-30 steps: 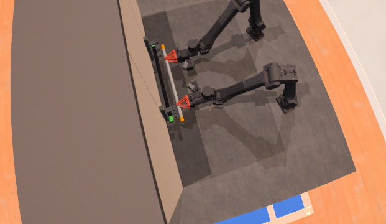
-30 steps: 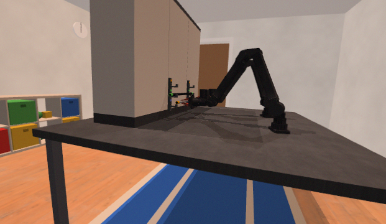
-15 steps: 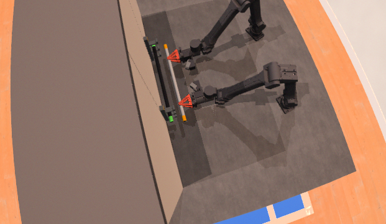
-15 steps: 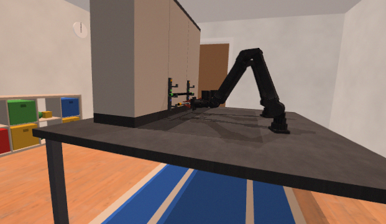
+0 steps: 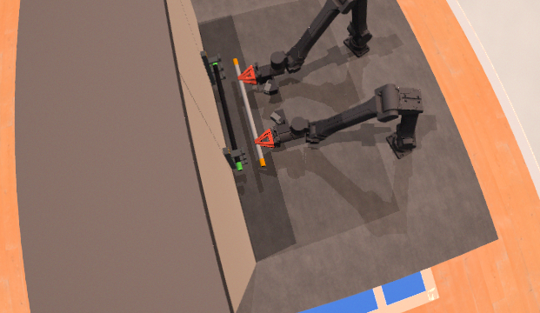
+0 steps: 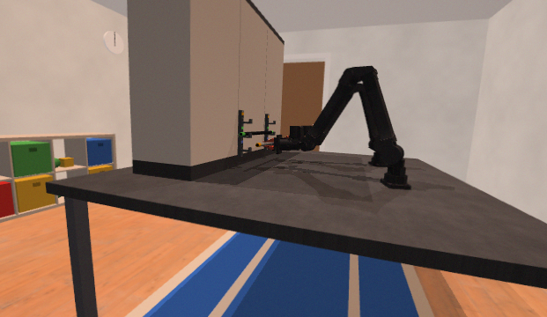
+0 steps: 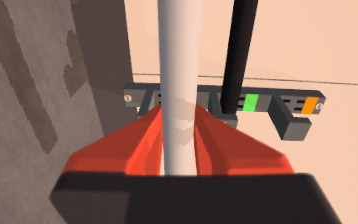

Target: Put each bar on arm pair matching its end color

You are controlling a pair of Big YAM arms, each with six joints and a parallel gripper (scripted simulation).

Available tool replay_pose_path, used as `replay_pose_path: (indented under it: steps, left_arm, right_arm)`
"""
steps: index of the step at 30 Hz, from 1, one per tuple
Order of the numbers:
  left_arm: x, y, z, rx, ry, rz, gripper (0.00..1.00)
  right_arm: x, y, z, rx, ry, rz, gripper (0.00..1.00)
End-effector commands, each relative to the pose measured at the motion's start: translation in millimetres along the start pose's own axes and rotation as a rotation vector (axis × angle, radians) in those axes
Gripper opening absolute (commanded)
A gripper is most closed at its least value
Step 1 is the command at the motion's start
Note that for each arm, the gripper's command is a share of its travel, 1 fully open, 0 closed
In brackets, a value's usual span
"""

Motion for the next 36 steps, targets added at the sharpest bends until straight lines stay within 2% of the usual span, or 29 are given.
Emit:
replay_pose_path:
  steps: [1,36]
  left_arm:
    - [-12.9,41.5,1.6,0.092,0.037,0.016,0.00]
    - [-18.9,38.5,51.6,0.092,0.037,0.016,0.00]
  right_arm:
    - [3.8,-33.4,1.2,-0.082,0.000,-0.008,0.00]
    - [10.2,-29.5,51.1,-0.082,0.000,-0.008,0.00]
Point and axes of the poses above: on each arm, the point where the finger pads meet when closed, its own z axis back along the fingers, its own y axis across the jaws, x = y × z, the point moved 6 cm from there along z, back along the fingers, and after that the axes turned 10 degrees about -z, right-handed, at the moved point
